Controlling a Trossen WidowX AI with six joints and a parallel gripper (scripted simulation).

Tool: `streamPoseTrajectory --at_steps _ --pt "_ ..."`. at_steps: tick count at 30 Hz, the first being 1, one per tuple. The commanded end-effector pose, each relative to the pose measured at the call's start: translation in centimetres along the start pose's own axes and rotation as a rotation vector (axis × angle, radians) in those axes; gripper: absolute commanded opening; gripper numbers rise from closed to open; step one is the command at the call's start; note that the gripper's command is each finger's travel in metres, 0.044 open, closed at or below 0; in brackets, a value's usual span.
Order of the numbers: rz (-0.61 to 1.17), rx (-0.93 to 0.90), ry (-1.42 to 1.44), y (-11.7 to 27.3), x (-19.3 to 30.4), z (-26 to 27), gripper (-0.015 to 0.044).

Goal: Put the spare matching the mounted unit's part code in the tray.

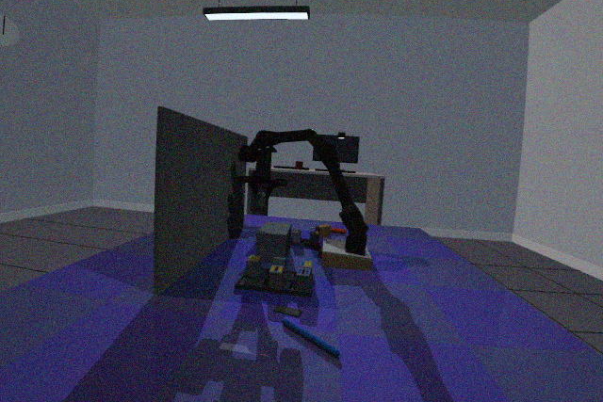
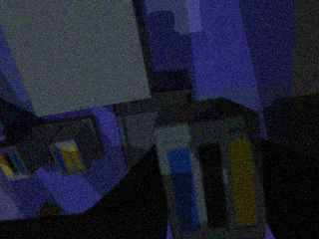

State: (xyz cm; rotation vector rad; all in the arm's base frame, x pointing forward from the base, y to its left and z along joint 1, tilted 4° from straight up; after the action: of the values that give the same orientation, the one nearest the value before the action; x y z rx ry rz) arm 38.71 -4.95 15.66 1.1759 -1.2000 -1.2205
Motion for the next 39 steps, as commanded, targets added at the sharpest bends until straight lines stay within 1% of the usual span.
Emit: streamPoseTrajectory --at_steps 1,10,39 --pt "0.007 -0.001 0.009 0.0 2.8 0.4 0.0" --pt "0.011 -0.007 0.017 -0.2 8.4 2.0 0.0" --pt "0.011 -0.007 0.017 -2.1 8.7 1.6 0.0"
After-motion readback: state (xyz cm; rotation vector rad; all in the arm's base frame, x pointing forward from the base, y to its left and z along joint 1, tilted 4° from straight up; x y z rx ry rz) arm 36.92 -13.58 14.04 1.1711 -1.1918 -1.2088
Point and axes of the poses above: the point midway between the two fingers, 35 mm back from their tips, its own y axis back along the fingers, its own z axis across the jaws, x = y × z, the point moved 1 cm from there along y, back along the fingers, and after that the axes turned 10 degrees about -y, right-handed, at the moved point
